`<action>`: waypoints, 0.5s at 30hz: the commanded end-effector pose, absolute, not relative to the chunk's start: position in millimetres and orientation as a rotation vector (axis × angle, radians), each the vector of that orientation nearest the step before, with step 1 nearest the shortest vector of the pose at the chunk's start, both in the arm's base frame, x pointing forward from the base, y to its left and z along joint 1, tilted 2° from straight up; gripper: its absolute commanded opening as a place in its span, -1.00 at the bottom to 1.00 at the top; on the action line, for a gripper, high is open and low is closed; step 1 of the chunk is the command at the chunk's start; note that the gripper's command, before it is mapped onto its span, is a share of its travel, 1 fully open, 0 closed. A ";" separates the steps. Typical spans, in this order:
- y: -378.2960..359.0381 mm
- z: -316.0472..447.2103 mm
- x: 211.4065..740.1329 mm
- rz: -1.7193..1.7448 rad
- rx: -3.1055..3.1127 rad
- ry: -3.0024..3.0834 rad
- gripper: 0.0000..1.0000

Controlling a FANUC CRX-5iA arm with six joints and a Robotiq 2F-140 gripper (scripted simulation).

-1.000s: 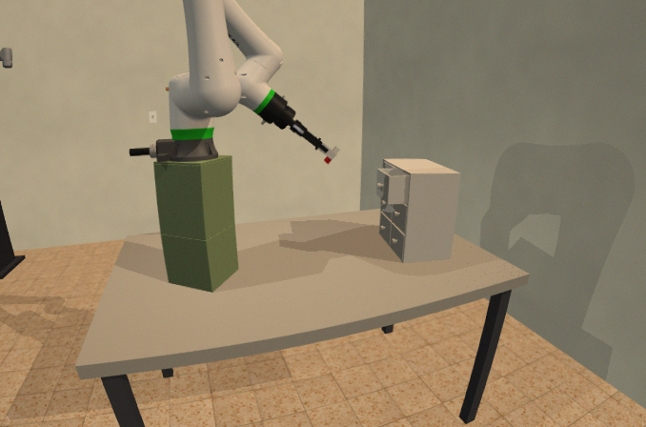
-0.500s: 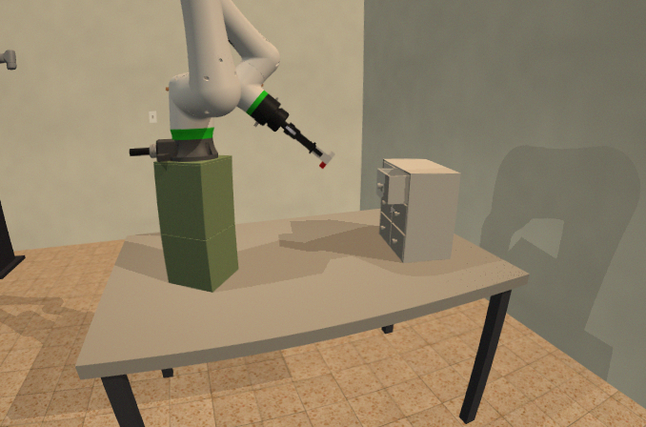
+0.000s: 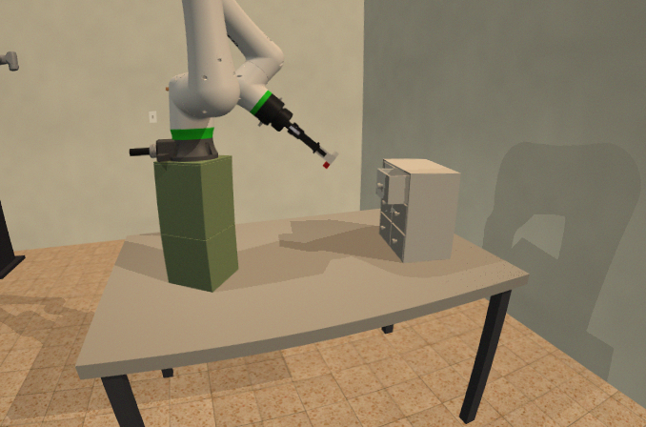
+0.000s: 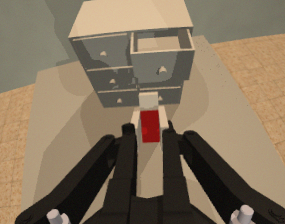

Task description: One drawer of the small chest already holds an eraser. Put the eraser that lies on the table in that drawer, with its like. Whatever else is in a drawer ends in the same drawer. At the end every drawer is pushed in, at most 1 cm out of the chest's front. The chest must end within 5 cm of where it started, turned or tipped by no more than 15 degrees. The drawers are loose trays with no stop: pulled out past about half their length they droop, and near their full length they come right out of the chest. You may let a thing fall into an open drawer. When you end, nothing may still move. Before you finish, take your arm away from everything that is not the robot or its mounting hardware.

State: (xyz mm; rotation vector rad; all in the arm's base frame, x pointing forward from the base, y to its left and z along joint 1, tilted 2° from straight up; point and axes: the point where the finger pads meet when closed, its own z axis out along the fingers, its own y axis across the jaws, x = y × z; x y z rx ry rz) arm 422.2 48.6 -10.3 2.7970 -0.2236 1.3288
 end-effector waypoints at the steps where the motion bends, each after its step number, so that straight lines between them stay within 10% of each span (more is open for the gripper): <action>1: 48.5 -9.9 424.8 1.330 2.797 -0.223 -0.77; 15: 43.5 -9.3 458.4 1.330 2.797 -0.223 -0.77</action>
